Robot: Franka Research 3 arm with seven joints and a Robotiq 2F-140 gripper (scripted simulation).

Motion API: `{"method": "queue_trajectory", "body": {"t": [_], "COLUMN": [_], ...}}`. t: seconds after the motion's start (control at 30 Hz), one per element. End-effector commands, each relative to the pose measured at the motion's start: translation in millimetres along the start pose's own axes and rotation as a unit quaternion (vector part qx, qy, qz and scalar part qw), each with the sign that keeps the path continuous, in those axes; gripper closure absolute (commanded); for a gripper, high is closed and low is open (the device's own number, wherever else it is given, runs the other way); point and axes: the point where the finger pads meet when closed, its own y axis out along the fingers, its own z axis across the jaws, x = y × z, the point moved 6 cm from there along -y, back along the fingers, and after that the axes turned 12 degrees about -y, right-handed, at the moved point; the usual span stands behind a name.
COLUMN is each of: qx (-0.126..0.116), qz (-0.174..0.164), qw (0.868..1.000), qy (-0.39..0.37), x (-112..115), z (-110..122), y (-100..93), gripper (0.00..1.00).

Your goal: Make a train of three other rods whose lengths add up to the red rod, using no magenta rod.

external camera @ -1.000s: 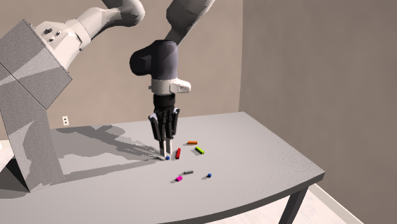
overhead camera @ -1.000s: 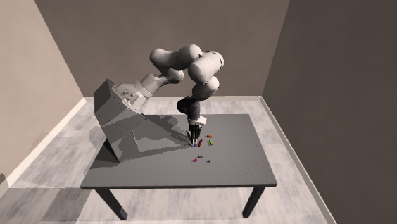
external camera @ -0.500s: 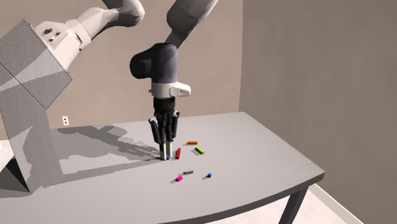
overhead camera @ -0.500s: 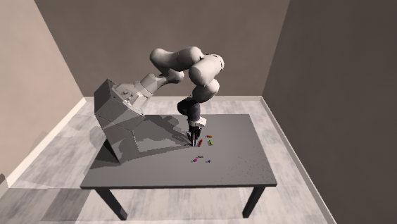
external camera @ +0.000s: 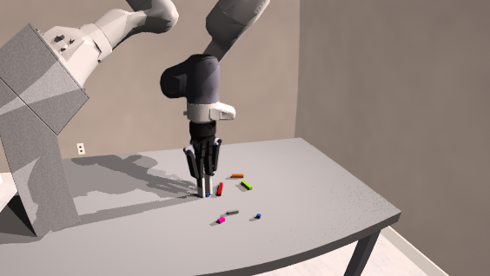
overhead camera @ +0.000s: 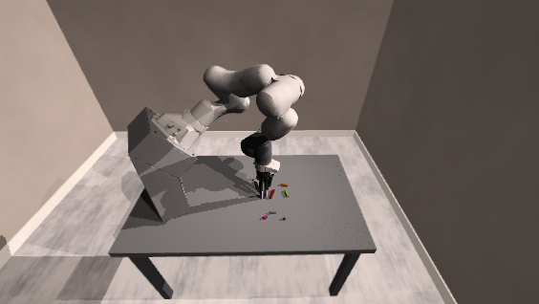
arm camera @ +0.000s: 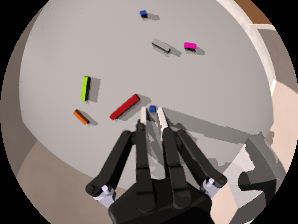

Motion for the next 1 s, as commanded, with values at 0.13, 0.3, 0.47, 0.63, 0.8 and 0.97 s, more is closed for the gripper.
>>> {"method": "queue_trajectory", "body": {"t": [0.13,0.3,0.47,0.63,0.8,0.97], "qx": [-0.001,-0.001,-0.001,-0.001,-0.001,-0.001], "qz": [0.001,0.001,0.001,0.001,0.001,0.001], "qw": [1.000,1.000,1.000,1.000,1.000,1.000], "qy": [-0.001,-0.001,-0.001,-0.001,-0.001,-0.001], "x": [-0.8,-0.8,-0.8,-0.8,-0.8,-0.8], "z": [-0.4,-0.4,-0.4,-0.4,-0.4,-0.4], "y": [0.7,0.7,0.7,0.7,0.7,0.7], "gripper": [0.85,0.85,0.85,0.85,0.85,0.97]}}
